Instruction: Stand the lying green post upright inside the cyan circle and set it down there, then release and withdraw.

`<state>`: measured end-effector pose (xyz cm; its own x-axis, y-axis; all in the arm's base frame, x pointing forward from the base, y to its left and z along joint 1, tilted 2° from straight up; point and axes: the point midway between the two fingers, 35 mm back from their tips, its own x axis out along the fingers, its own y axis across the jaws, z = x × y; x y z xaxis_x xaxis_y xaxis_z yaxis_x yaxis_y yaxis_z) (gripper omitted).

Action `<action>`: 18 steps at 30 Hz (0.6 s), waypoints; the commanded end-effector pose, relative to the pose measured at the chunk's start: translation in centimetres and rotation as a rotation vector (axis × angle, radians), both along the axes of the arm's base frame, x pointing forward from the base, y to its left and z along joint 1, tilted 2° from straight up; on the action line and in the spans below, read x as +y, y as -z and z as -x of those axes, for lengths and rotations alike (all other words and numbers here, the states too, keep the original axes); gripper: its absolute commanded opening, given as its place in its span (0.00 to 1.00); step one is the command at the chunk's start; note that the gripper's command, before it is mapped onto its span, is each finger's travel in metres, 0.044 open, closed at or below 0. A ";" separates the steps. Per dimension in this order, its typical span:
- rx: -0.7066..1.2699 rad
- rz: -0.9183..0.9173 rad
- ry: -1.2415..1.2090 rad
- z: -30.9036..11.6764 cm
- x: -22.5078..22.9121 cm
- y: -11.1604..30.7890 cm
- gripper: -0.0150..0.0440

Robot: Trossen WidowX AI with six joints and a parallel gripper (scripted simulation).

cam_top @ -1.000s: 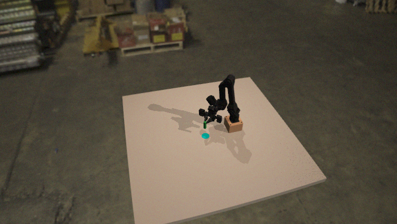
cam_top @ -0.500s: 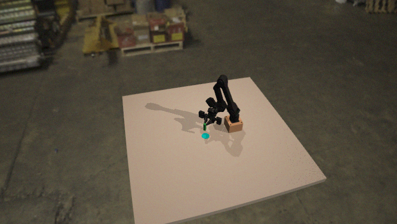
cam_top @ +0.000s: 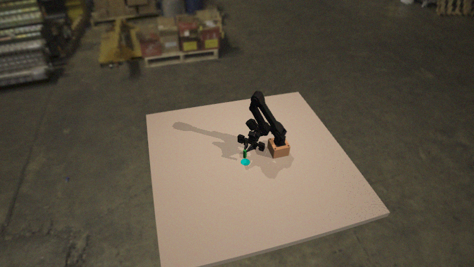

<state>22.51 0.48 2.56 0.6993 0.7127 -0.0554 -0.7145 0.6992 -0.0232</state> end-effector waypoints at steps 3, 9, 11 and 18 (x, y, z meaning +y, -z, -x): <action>-0.001 0.006 0.000 0.1 0.2 1.0 0.29; 0.000 0.007 -0.002 0.4 0.4 1.8 0.29; 0.000 0.007 -0.002 0.4 0.4 1.8 0.29; 0.007 0.013 -0.013 0.2 0.5 3.5 0.29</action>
